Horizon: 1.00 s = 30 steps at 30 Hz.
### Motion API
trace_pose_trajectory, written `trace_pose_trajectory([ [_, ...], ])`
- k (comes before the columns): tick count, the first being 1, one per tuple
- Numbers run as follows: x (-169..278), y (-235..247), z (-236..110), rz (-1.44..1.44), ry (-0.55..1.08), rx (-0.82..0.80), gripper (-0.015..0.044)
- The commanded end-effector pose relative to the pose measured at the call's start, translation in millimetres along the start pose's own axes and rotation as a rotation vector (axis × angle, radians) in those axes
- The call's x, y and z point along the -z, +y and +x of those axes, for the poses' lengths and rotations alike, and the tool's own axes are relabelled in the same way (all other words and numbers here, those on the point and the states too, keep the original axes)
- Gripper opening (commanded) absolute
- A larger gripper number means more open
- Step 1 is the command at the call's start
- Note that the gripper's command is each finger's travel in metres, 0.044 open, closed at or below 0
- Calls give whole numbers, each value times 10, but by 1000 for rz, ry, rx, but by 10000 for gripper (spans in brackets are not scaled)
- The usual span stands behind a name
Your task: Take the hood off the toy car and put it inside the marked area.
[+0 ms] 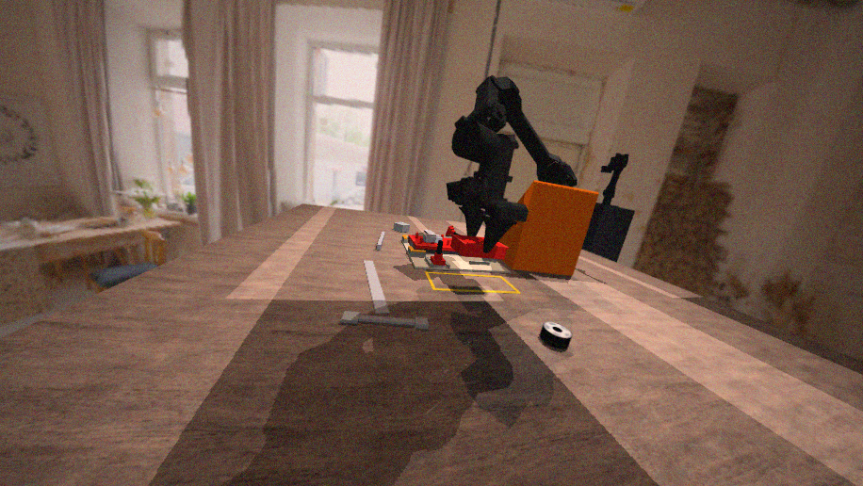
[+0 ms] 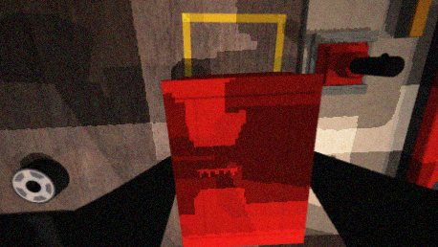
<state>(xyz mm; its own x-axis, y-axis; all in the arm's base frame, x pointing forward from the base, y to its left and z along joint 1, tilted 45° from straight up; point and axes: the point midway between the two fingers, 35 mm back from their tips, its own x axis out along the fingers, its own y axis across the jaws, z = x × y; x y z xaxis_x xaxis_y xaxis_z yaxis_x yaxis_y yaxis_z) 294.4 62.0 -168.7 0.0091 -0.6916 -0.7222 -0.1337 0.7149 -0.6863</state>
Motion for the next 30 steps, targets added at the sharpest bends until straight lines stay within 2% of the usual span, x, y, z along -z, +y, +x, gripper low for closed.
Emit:
trace_pose_trajectory([
  [1,17,-1,51,-10,3,6,0],
  [30,26,-8,287,-10,4,8,0],
])
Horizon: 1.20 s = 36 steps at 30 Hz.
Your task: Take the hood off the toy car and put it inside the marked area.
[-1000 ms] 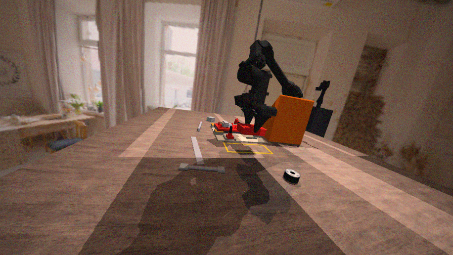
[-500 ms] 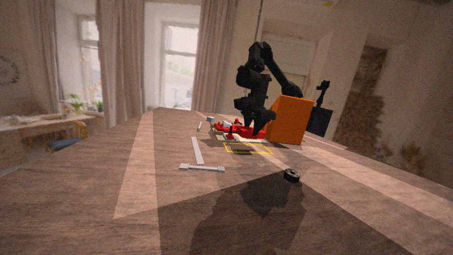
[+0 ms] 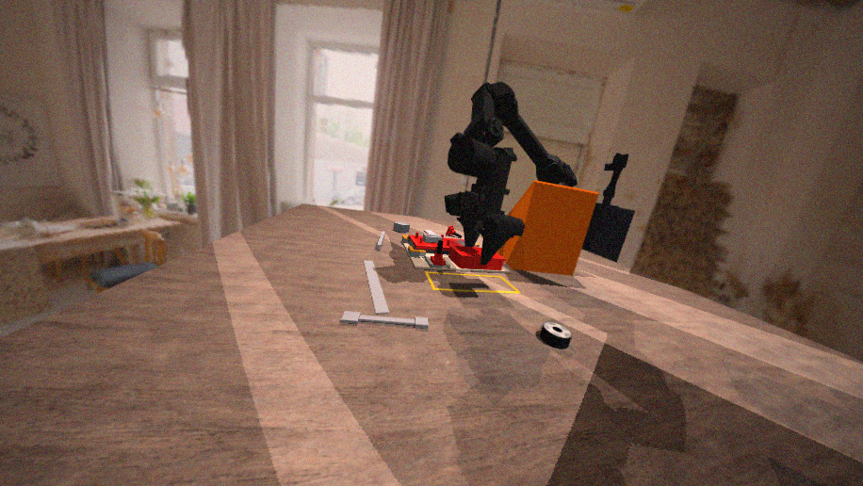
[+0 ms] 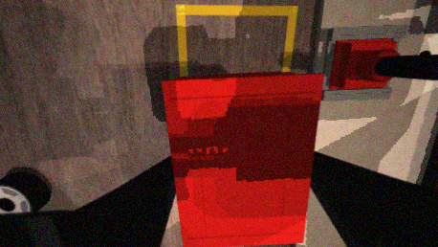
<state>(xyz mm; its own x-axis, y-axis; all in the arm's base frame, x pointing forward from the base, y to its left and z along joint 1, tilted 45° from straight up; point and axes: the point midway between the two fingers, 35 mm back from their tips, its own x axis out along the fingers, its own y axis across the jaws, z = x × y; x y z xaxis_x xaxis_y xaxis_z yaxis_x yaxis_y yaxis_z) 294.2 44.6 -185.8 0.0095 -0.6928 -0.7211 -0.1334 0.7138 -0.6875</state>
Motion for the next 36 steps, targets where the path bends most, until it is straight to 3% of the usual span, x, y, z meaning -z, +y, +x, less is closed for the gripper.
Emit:
trace_pose_trajectory([
  [1,22,-2,51,-10,4,6,0],
  [36,43,-13,269,-10,5,9,0],
])
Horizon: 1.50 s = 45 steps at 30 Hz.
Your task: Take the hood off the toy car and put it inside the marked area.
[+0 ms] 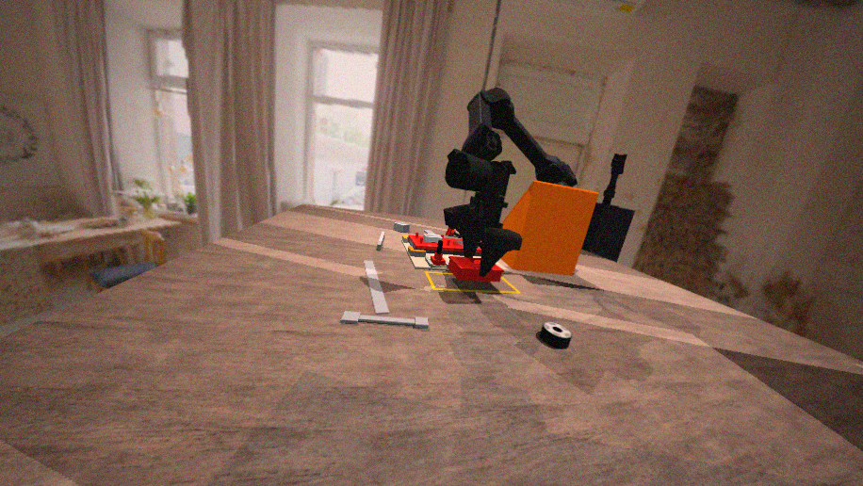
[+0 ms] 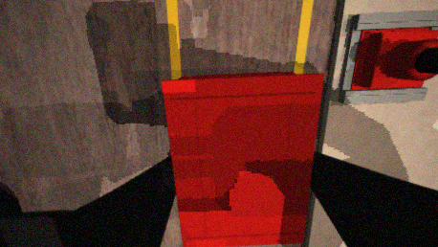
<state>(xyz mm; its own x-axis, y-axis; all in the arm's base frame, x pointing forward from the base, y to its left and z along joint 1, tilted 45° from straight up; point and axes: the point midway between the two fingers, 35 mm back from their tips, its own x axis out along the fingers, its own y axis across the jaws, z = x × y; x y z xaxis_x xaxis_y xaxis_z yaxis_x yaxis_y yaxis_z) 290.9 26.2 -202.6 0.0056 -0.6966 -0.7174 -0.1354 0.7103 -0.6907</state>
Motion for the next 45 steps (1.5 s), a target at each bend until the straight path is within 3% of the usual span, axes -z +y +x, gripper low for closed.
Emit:
trace_pose_trajectory([
  [1,7,-2,26,-8,0,4,0],
  [37,9,-6,197,-8,1,5,0],
  [45,-2,-6,177,1,0,1,210],
])
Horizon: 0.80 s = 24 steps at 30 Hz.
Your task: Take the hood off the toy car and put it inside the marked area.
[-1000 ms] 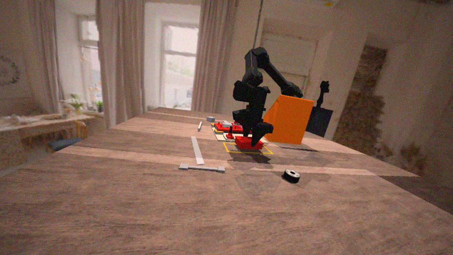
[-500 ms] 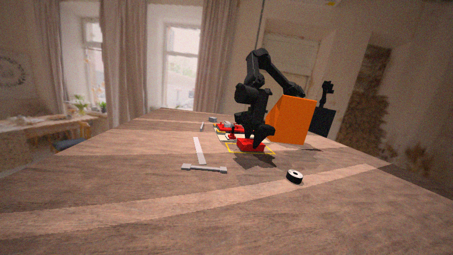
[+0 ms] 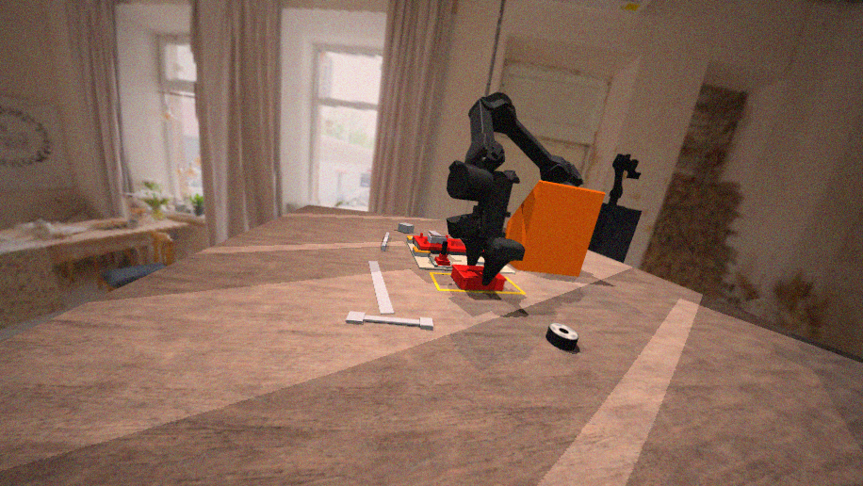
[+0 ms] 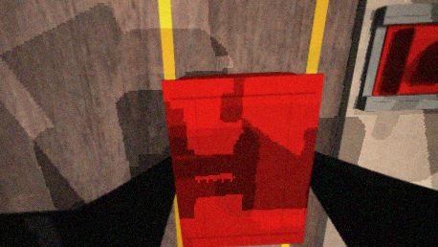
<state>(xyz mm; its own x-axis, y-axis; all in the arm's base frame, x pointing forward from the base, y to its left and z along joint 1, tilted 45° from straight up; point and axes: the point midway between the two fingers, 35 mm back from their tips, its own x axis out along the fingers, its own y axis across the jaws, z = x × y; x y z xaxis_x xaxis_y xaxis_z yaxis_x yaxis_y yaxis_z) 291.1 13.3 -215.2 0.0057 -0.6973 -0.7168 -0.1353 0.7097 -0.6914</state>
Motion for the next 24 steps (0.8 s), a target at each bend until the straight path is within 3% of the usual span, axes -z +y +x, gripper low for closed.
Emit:
trace_pose_trajectory([
  [1,-2,0,-3,1,0,0,236],
  [9,-5,1,-26,1,0,0,440],
  [17,-13,17,-706,0,5,3,440],
  [24,-11,17,-726,0,5,4,440],
])
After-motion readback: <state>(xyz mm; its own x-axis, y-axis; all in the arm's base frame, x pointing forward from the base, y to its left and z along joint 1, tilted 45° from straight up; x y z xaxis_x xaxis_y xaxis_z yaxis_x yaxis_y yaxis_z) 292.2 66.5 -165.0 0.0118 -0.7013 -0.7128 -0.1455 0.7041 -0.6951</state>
